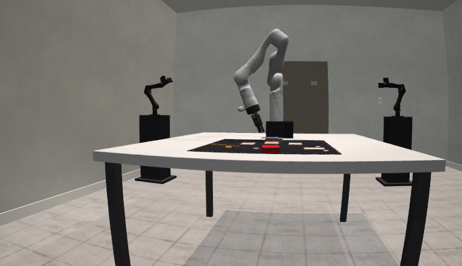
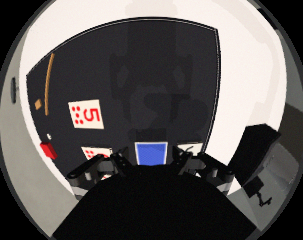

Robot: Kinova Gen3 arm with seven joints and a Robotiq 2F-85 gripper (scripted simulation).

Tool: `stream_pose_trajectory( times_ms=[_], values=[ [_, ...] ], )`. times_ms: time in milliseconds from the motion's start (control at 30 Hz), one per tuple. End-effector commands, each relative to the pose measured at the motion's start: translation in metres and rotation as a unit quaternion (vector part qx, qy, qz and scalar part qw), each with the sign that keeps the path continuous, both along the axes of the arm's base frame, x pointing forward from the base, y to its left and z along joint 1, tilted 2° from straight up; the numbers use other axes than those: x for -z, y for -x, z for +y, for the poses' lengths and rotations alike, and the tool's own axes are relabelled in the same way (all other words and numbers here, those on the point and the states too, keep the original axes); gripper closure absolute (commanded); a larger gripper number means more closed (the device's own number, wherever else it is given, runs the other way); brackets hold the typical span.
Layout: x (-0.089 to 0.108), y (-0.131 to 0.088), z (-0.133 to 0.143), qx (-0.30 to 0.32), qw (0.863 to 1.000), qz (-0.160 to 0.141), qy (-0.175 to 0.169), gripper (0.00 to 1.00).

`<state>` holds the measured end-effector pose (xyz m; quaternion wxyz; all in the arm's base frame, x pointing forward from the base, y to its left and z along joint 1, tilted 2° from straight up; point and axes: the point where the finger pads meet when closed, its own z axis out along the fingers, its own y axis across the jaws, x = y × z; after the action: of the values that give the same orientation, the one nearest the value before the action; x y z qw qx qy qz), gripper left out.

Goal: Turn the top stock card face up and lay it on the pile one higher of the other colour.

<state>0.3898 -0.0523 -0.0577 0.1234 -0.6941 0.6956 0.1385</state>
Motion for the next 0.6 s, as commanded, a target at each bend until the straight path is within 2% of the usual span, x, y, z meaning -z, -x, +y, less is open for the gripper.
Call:
stream_pose_trajectory(
  times_ms=[0,567],
  values=[
    [0.0053,0.0017,-0.0012,0.001,1.000,0.002,0.000,0.15],
    [0.0120,0.0019,-0.0014,0.001,1.000,0.002,0.000,0.15]
  ],
)
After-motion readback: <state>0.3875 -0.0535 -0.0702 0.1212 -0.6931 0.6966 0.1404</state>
